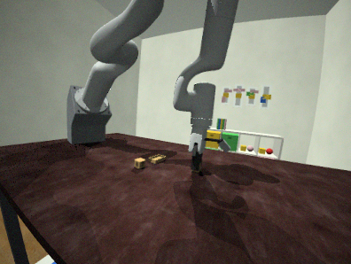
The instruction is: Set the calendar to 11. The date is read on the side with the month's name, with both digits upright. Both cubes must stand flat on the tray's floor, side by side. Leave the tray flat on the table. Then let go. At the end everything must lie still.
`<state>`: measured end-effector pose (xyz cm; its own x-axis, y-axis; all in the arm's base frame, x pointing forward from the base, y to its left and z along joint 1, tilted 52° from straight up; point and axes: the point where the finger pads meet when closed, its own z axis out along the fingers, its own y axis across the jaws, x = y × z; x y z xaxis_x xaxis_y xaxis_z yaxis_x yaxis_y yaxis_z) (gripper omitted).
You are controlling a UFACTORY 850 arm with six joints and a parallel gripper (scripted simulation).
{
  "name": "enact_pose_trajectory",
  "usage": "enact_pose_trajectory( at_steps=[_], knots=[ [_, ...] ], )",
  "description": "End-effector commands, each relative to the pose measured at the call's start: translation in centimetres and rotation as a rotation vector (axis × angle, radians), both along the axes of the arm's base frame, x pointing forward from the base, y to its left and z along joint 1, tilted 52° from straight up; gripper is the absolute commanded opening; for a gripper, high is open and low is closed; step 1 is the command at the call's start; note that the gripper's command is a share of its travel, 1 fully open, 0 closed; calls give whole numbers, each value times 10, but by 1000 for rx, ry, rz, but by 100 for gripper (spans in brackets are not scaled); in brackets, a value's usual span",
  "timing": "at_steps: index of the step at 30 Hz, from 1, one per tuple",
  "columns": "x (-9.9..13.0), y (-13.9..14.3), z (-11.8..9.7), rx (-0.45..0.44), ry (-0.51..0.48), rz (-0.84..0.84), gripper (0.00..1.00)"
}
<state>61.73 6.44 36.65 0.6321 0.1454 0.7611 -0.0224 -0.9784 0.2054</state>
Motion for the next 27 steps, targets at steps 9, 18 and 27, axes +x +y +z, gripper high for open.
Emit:
enact_pose_trajectory(
  at_steps=[9, 18, 27],
  knots=[
    [-6, 1, 5, 0, -1, 0, 29],
    [-52, 10, 42, 0, -1, 0, 29],
    [-76, 15, 61, 0, -1, 0, 29]
  ],
)
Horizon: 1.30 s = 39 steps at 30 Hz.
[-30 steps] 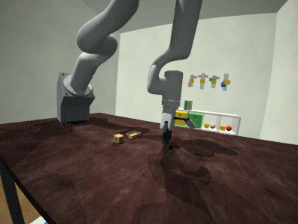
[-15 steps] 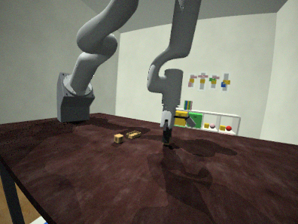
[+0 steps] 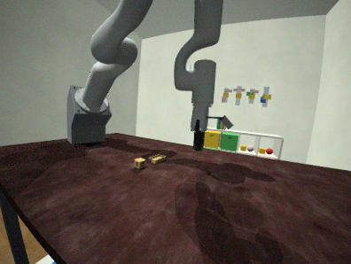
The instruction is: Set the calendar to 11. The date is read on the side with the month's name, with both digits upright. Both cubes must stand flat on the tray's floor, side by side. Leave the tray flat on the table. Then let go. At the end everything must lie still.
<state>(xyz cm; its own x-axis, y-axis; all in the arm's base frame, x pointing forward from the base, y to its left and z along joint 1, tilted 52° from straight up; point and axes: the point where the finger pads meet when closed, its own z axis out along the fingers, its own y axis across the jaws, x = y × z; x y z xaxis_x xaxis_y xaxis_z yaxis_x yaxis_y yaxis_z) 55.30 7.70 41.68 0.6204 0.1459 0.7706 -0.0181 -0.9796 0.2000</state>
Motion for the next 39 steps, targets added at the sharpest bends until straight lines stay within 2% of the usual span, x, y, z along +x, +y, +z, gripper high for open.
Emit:
enact_pose_trajectory(
  at_steps=[1, 13, 17, 27, 30, 32, 37, 39],
  knots=[
    [-13, 2, 11, -5, 13, -7, 29],
    [-13, 2, 12, -6, 13, -6, 29],
    [-15, 2, 9, -37, 20, 16, 29],
    [-28, 2, -10, -304, 77, 214, 29],
    [-29, 2, -10, -315, 80, 223, 29],
    [-34, 2, -17, -414, 101, 298, 29],
    [-39, 2, -23, -501, 120, 364, 29],
    [-42, 2, -28, -571, 135, 417, 29]
  ],
)
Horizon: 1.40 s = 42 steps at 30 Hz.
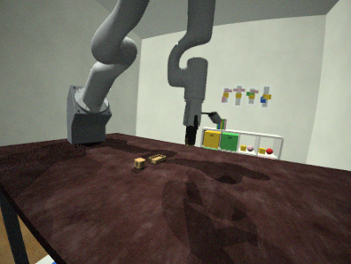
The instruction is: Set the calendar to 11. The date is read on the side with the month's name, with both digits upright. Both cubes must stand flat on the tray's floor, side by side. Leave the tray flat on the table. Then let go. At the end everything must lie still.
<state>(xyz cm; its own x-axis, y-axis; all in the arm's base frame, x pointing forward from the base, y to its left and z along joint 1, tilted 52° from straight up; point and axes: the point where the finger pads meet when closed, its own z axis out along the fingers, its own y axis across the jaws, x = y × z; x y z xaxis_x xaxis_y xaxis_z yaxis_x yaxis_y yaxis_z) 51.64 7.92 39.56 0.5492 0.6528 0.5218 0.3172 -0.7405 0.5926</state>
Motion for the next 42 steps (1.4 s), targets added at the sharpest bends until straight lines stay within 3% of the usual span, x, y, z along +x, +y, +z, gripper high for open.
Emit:
enact_pose_trajectory(
  at_steps=[1, 6, 8, 9, 14, 23, 26, 27, 40, 42],
  knots=[
    [-7, 0, -8, -136, 42, 100, 29],
    [-13, 0, -17, -261, 70, 197, 29],
    [-13, 0, -17, -261, 70, 197, 29],
    [-17, 0, -21, -334, 86, 254, 29],
    [-22, 0, -27, -421, 105, 323, 29],
    [-35, 0, -42, -657, 157, 511, 29],
    [-36, 0, -43, -672, 160, 523, 29],
    [-40, 0, -47, -745, 175, 581, 29],
    [-56, 0, -65, -1042, 236, 822, 29],
    [-56, 0, -65, -1042, 236, 822, 29]
  ],
)
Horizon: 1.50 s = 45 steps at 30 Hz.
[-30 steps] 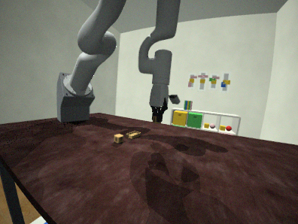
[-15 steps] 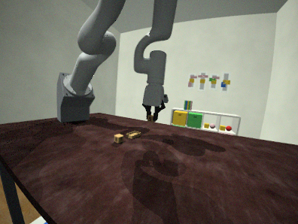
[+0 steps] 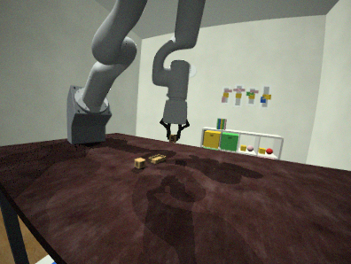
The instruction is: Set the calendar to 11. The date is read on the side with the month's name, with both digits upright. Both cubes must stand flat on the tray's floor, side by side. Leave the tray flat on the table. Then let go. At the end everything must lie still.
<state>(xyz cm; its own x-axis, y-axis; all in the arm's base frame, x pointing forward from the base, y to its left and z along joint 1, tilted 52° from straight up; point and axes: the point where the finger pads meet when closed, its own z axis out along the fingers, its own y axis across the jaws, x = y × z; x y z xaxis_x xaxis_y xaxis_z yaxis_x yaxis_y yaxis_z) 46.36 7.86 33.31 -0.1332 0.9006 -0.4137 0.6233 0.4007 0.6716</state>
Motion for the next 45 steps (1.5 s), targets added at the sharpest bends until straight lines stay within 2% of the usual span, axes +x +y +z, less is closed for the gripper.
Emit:
enact_pose_trajectory(
  at_steps=[1, 2, 15, 18, 20, 22, 31, 34, 39, 45],
  knots=[
    [-6, 0, -6, -109, 33, 81, 29],
    [-8, 0, -8, -152, 42, 117, 29],
    [-25, 0, -26, -457, 103, 370, 29],
    [-26, 0, -26, -464, 105, 376, 29],
    [-31, 0, -31, -559, 123, 455, 29],
    [-33, 0, -33, -579, 126, 472, 29],
    [-46, 0, -45, -805, 166, 662, 29],
    [-46, 0, -45, -807, 167, 664, 29],
    [-50, 0, -49, -871, 177, 718, 29],
    [-50, 0, -49, -875, 178, 721, 29]
  ],
)
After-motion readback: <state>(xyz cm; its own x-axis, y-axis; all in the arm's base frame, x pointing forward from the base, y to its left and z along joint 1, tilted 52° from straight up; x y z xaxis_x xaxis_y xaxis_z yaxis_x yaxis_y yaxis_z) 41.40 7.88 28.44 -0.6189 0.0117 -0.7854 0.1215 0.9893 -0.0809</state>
